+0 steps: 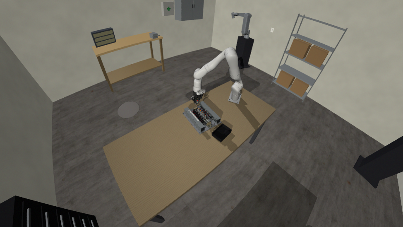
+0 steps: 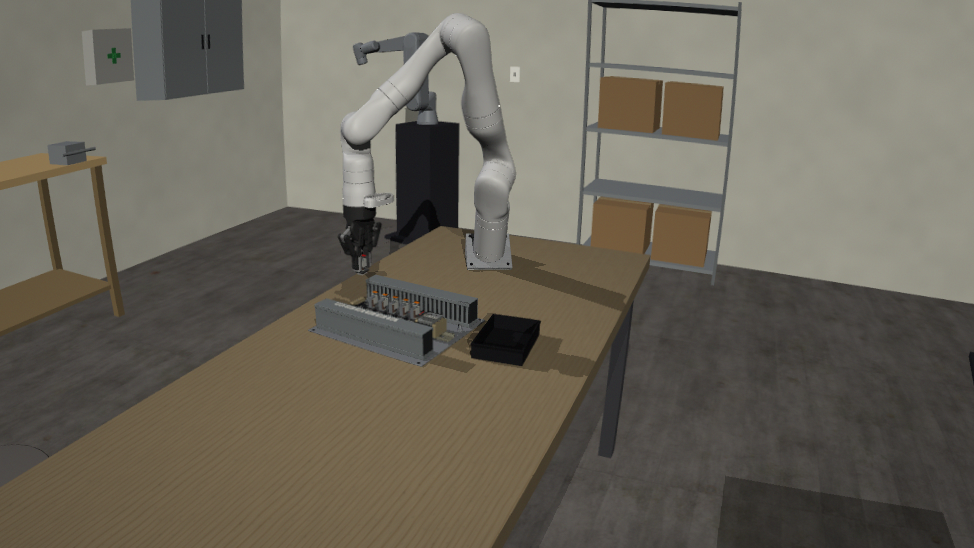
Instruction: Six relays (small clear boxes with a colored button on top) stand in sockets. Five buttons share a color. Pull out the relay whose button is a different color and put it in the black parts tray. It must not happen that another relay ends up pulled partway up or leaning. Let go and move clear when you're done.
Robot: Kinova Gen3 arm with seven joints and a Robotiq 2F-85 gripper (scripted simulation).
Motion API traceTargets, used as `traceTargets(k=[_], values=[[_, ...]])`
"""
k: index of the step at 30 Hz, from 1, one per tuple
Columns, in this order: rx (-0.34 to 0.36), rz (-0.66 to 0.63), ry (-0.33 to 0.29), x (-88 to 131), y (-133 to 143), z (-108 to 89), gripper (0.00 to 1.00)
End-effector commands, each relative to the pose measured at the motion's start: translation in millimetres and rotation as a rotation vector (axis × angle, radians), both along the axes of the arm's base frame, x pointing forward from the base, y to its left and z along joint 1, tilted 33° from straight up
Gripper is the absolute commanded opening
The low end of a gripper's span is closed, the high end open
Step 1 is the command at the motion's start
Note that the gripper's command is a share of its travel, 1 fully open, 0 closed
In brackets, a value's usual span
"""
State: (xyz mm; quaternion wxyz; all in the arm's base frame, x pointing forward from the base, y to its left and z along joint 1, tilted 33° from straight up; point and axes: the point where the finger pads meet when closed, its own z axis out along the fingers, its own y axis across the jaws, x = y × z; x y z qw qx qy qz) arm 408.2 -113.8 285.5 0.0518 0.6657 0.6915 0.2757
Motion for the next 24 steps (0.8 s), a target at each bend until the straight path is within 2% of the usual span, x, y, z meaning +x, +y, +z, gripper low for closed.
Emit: traceTargets(k=[1,24], values=[[-0.001,-0.001,-0.001,0.1,-0.4,0.3,0.00],[-0.001,-0.001,-0.001,-1.3,5.9,2.0,0.00]])
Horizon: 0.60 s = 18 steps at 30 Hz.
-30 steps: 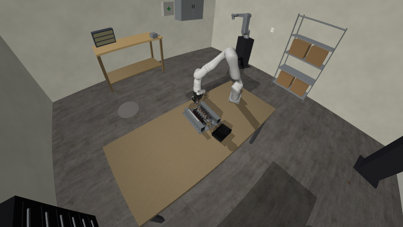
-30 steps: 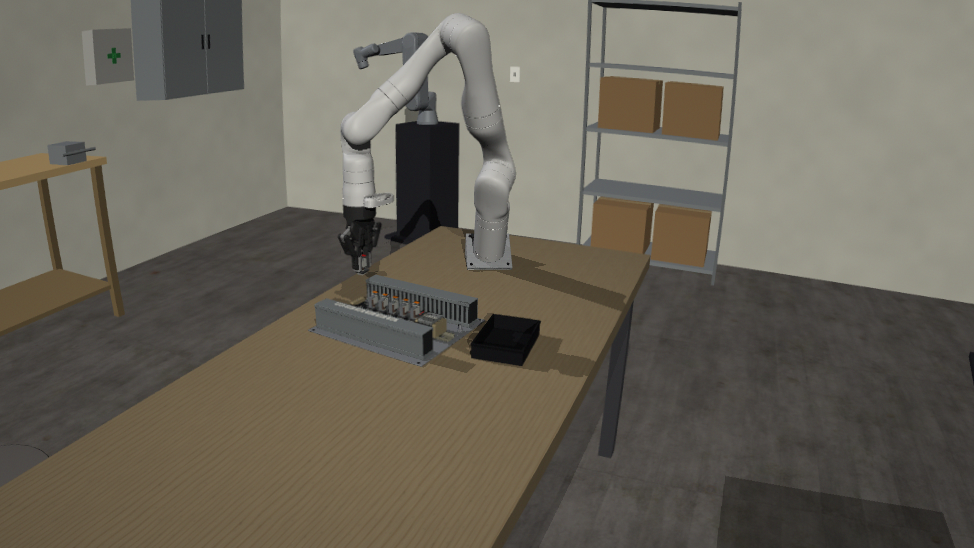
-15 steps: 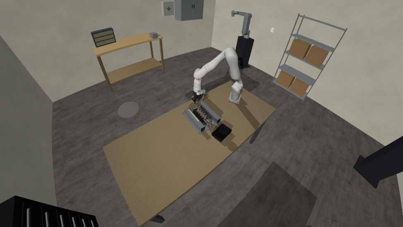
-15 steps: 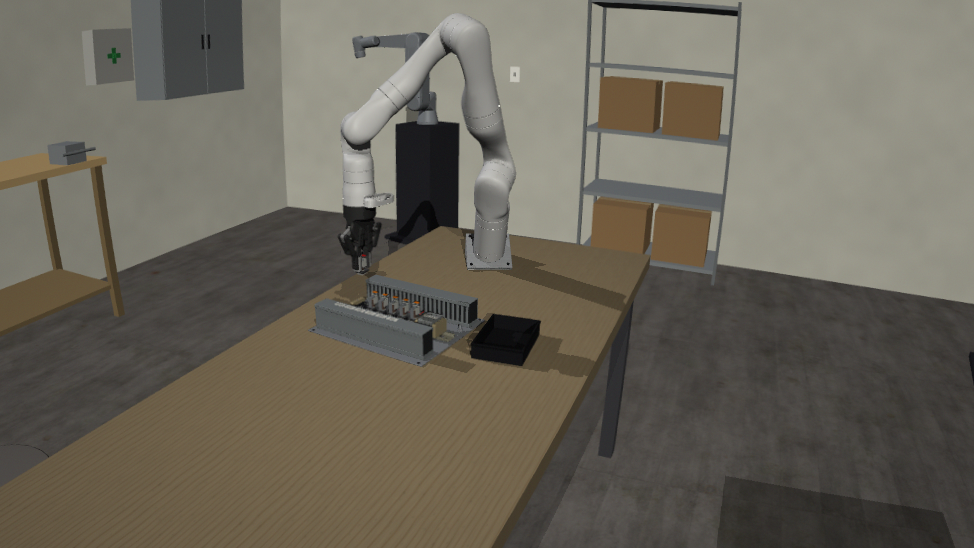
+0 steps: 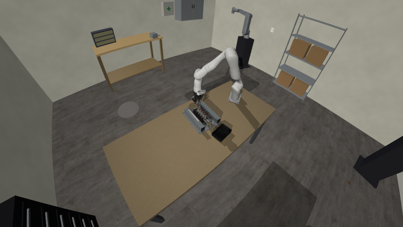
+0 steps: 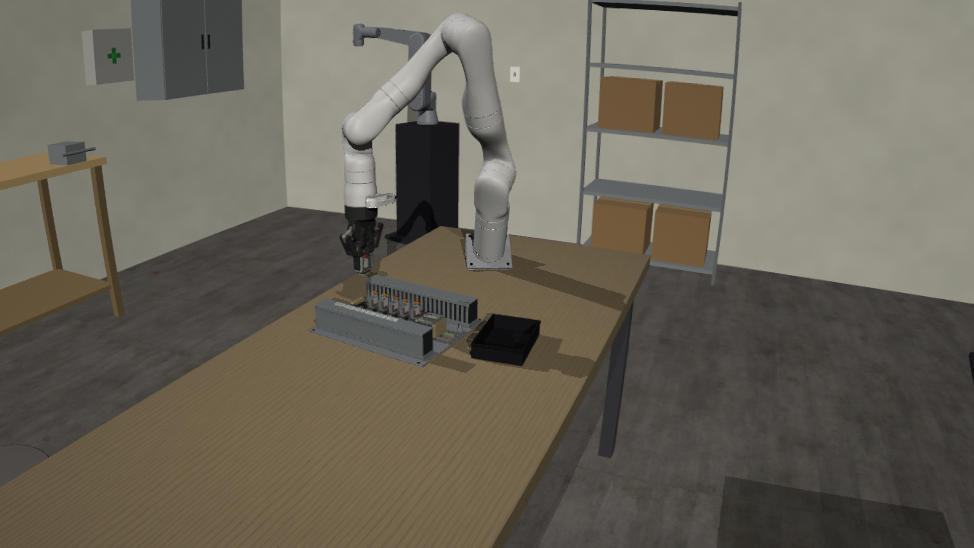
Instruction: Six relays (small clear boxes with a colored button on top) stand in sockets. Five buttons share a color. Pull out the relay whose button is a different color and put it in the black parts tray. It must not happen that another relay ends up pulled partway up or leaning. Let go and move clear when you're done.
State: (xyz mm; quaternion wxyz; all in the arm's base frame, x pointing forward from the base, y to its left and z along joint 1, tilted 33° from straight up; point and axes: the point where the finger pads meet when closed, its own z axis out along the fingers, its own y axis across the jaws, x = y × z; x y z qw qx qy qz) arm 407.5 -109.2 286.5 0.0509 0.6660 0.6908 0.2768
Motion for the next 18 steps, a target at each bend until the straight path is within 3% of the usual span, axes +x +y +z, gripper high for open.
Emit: traceTargets(k=[1,18], values=[[-0.004,0.000,-0.001,-1.0,2.6,1.3,0.00],[-0.004,0.000,-0.001,-9.9,42.8,11.6,0.00]])
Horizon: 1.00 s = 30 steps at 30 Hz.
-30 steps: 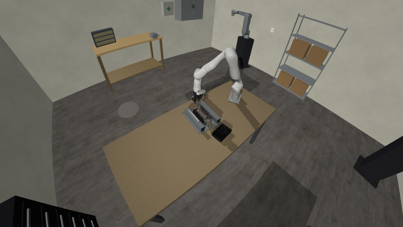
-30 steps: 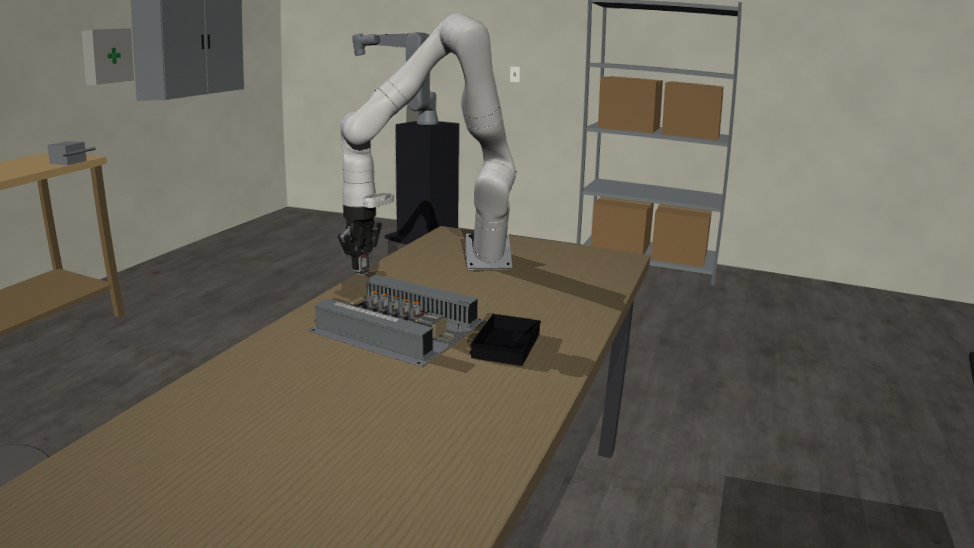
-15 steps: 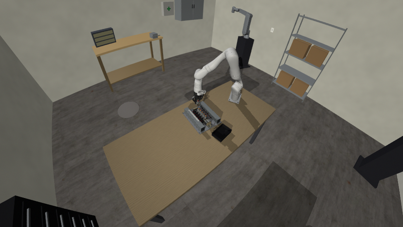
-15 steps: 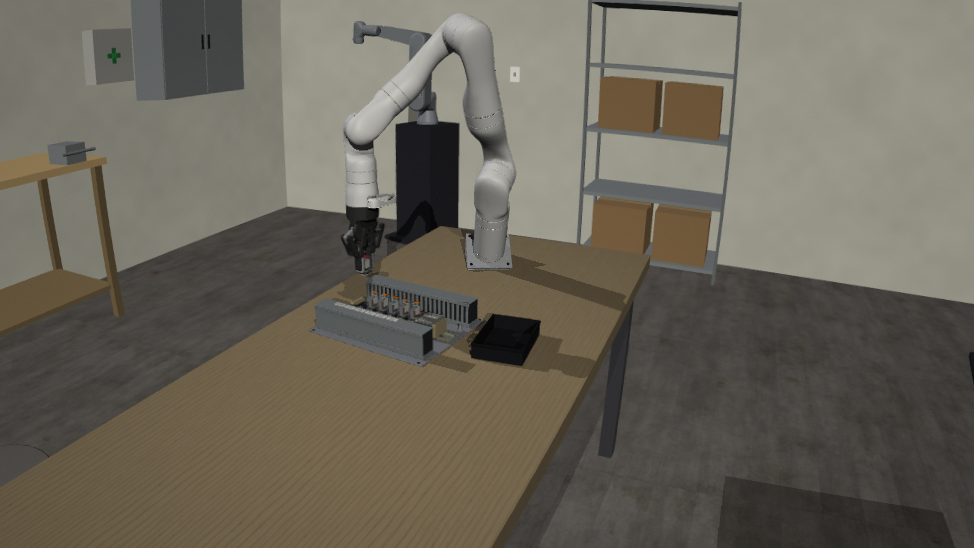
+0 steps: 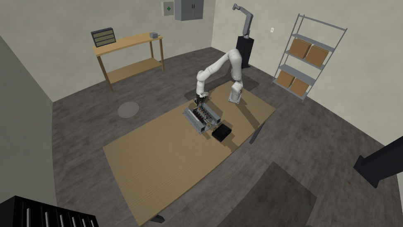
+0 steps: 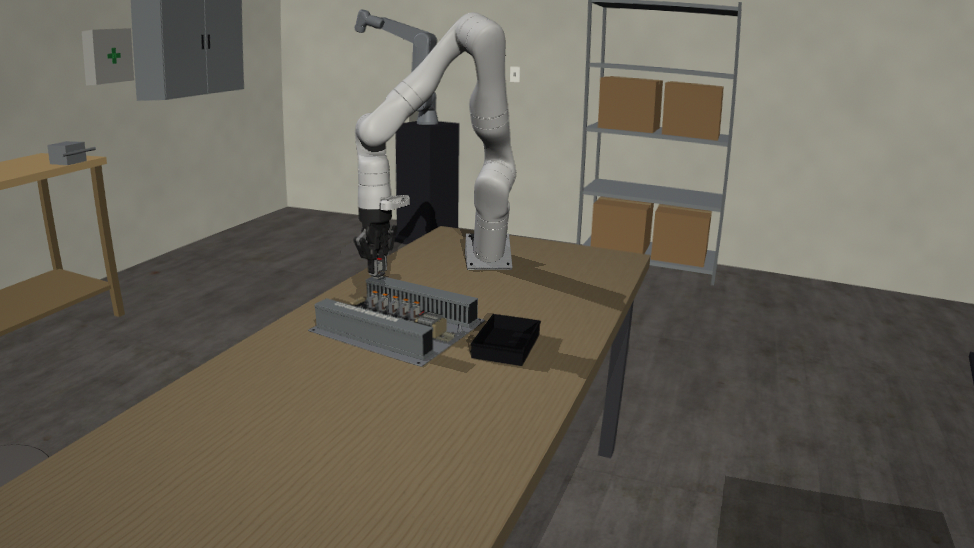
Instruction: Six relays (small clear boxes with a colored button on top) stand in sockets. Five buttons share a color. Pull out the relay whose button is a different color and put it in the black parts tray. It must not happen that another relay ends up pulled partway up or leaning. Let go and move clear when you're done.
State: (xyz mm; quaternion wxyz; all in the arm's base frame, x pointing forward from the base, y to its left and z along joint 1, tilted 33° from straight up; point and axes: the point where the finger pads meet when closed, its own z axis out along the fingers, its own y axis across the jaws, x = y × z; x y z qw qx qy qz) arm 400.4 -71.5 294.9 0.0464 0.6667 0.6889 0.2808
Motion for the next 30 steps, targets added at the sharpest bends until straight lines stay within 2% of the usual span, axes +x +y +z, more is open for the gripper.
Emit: traceTargets(k=[1,8,10,25,27,30], values=[[-0.016,0.001,-0.002,-3.6,9.2,4.2,0.00],[-0.016,0.001,-0.002,-10.7,41.3,12.4,0.00],[-0.016,0.001,-0.002,-10.7,41.3,12.4,0.00],[-0.016,0.001,-0.002,-30.2,129.5,34.8,0.00],[-0.016,0.001,-0.002,-30.2,129.5,34.8,0.00],[-0.016,0.001,-0.002,-34.5,148.9,39.7,0.00]])
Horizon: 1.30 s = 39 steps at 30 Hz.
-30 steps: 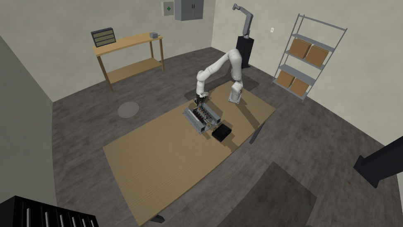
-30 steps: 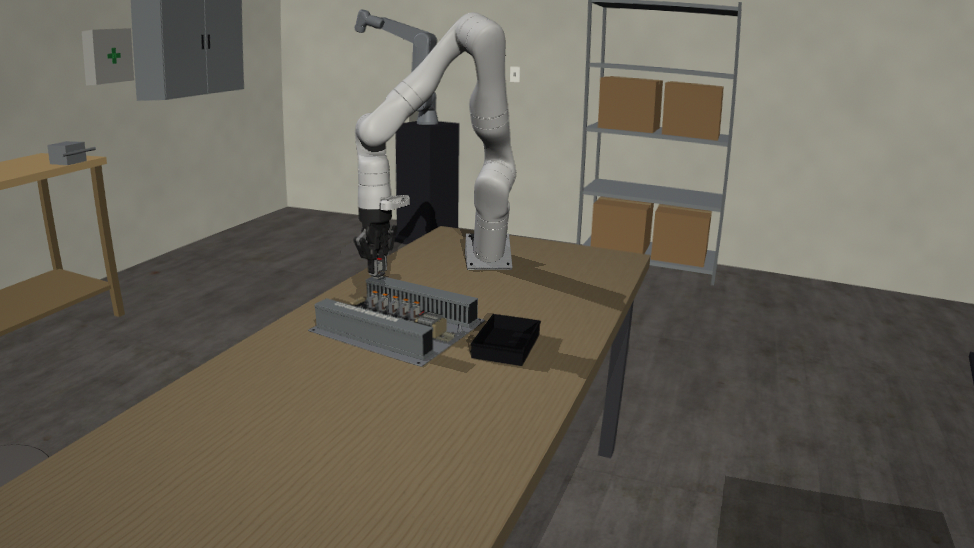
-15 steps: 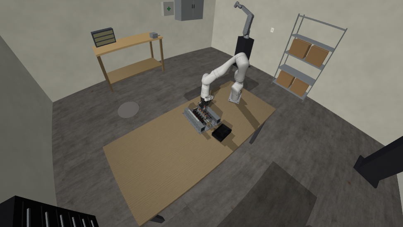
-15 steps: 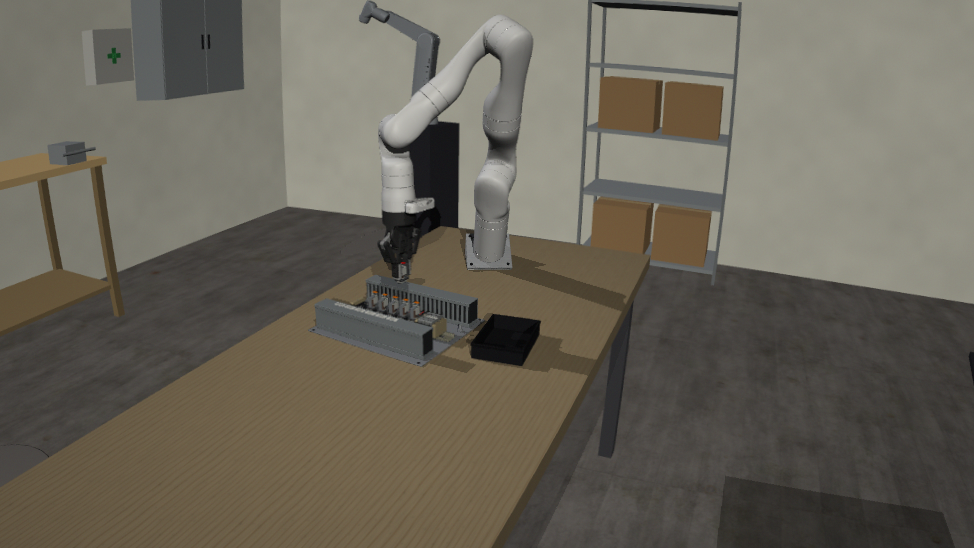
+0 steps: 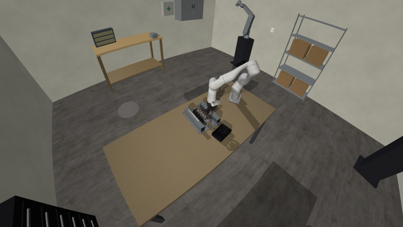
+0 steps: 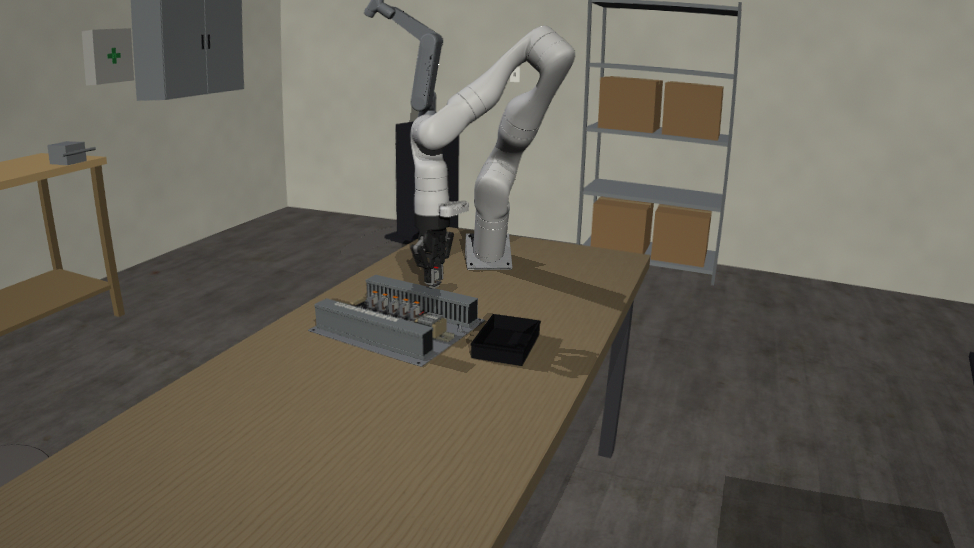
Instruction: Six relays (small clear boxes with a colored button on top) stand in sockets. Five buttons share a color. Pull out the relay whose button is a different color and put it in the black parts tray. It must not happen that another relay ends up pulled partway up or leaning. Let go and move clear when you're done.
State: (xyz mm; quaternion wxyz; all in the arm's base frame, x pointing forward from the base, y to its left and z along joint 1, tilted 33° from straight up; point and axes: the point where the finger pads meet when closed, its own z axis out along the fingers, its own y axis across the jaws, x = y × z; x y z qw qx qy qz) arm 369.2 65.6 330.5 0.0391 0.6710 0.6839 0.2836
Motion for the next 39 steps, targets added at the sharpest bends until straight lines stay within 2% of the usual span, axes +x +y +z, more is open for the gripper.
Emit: traceTargets(k=[1,12,14,29,39], values=[[-0.033,0.009,-0.010,-4.7,18.0,5.6,0.00],[-0.033,0.009,-0.010,-18.0,77.9,20.8,0.00],[-0.033,0.009,-0.010,-18.0,77.9,20.8,0.00],[-0.033,0.009,-0.010,-30.7,135.5,35.5,0.00],[-0.033,0.009,-0.010,-34.7,153.5,40.1,0.00]])
